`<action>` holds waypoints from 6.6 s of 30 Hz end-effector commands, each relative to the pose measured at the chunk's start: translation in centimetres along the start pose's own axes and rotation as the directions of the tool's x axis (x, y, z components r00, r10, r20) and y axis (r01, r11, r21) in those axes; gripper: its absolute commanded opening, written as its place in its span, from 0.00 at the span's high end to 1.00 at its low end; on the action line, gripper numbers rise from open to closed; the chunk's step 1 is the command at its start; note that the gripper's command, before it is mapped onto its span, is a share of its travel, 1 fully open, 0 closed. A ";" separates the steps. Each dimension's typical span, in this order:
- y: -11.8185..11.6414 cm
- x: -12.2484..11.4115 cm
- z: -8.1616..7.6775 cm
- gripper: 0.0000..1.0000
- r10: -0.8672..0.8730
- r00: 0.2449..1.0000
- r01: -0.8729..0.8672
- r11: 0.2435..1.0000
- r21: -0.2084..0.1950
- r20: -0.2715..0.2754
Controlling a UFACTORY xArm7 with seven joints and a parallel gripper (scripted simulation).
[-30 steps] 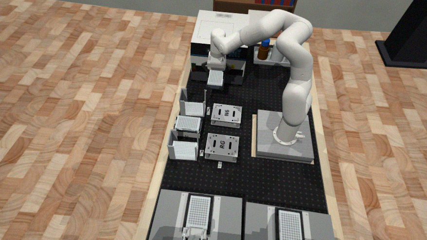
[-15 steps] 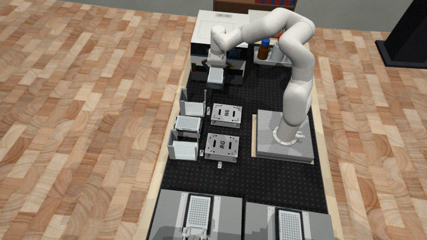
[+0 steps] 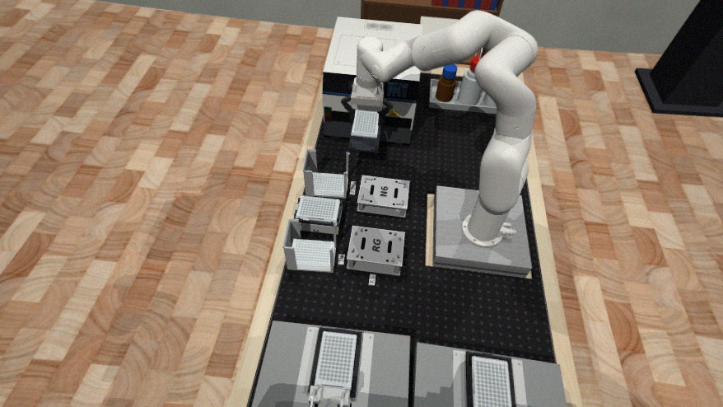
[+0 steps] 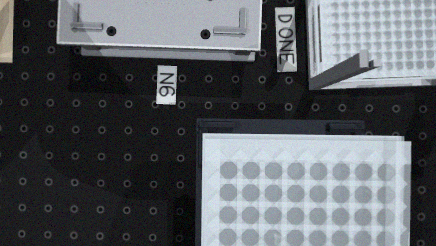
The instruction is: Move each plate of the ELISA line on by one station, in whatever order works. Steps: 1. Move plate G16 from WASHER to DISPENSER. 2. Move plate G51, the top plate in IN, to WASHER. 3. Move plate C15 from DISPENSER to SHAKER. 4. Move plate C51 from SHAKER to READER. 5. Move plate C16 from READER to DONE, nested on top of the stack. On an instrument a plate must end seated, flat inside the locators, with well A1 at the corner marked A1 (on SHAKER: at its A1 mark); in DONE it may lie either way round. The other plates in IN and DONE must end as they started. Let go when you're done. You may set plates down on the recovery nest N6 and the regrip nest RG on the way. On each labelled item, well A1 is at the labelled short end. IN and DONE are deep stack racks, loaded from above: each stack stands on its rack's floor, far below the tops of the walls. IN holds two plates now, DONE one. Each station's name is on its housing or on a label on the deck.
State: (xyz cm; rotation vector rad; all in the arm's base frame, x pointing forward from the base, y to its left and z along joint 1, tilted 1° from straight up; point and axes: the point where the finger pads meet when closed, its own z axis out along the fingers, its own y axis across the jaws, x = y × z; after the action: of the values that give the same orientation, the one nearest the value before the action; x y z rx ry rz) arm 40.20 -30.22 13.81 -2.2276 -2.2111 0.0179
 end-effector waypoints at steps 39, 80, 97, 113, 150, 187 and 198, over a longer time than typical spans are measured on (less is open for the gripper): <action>0.1 -0.1 -3.8 1.00 0.000 1.000 0.000 1.000 -0.005 0.003; 4.9 6.5 -3.9 1.00 0.418 0.908 -0.418 0.908 -0.006 0.000; 5.9 7.8 -3.9 1.00 0.570 0.822 -0.570 0.822 -0.006 -0.001; 6.5 8.6 -3.9 1.00 0.696 0.718 -0.696 0.718 -0.005 -0.002; 9.7 13.0 -3.9 1.00 0.915 0.404 -0.915 0.404 -0.004 -0.004; 11.3 15.2 -3.9 1.00 0.999 0.050 -0.999 0.050 -0.002 -0.006; 11.3 15.2 -3.9 1.00 0.999 0.050 -0.999 0.050 -0.002 -0.006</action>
State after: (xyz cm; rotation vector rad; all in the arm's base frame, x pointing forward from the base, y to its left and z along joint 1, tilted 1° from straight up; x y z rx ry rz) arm 51.52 -15.07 17.24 -3.1465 -0.0672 0.0166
